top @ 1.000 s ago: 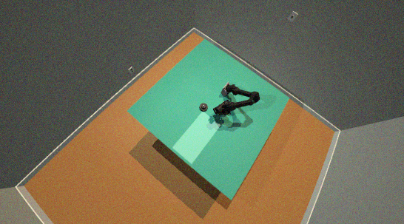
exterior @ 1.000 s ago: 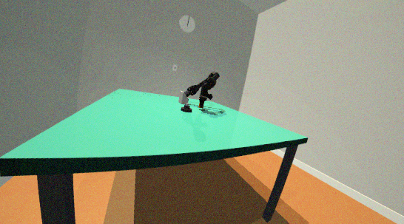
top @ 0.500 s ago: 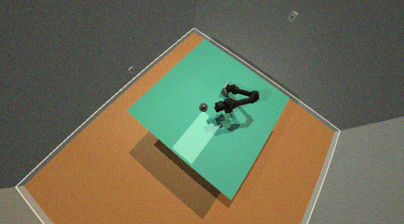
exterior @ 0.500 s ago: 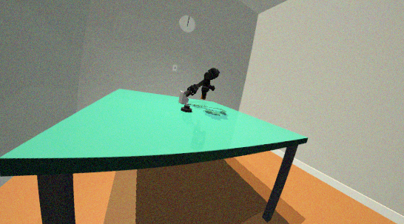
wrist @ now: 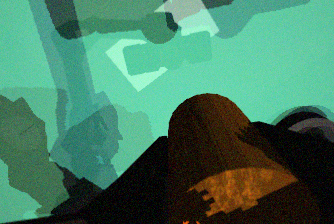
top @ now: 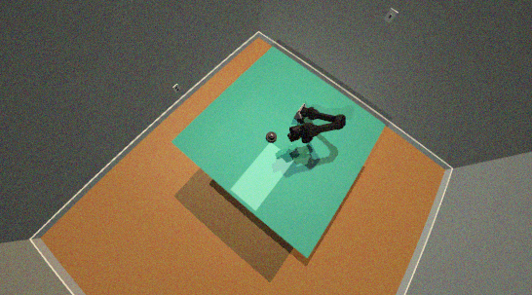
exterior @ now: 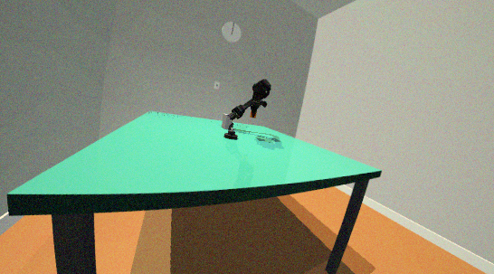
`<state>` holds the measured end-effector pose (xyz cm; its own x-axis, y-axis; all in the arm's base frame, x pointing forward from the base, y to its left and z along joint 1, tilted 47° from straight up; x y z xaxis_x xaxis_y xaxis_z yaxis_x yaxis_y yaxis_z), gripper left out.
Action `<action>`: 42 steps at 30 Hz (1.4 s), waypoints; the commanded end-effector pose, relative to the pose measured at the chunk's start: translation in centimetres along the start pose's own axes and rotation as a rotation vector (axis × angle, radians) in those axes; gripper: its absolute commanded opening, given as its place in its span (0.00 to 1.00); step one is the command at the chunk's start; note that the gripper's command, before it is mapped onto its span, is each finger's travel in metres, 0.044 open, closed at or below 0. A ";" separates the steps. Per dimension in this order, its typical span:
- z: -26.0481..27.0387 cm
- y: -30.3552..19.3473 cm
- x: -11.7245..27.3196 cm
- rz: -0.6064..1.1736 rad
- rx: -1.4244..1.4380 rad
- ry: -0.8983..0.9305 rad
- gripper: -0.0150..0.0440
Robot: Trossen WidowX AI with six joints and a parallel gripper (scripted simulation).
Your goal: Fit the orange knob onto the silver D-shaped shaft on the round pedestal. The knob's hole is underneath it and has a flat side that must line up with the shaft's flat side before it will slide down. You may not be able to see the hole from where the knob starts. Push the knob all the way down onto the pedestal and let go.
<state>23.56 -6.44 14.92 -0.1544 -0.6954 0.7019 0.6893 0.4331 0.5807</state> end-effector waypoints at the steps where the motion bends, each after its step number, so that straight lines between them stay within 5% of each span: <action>1: 0.2 0.1 0.5 -0.014 -0.006 -0.063 0.25; 42: 2.3 1.8 7.9 -0.185 -0.013 -0.886 0.25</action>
<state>22.03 -9.60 21.99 -0.7247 -0.1021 0.6815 0.6141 0.3530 0.7059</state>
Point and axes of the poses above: the point midway between the two fingers, 35 mm back from their tips, its own x axis back along the fingers, its own z axis across the jaws, y = z × x, the point moved 2 cm from there along x, back along the fingers, and after that the axes turned 12 degrees about -x, right-handed, at the moved point
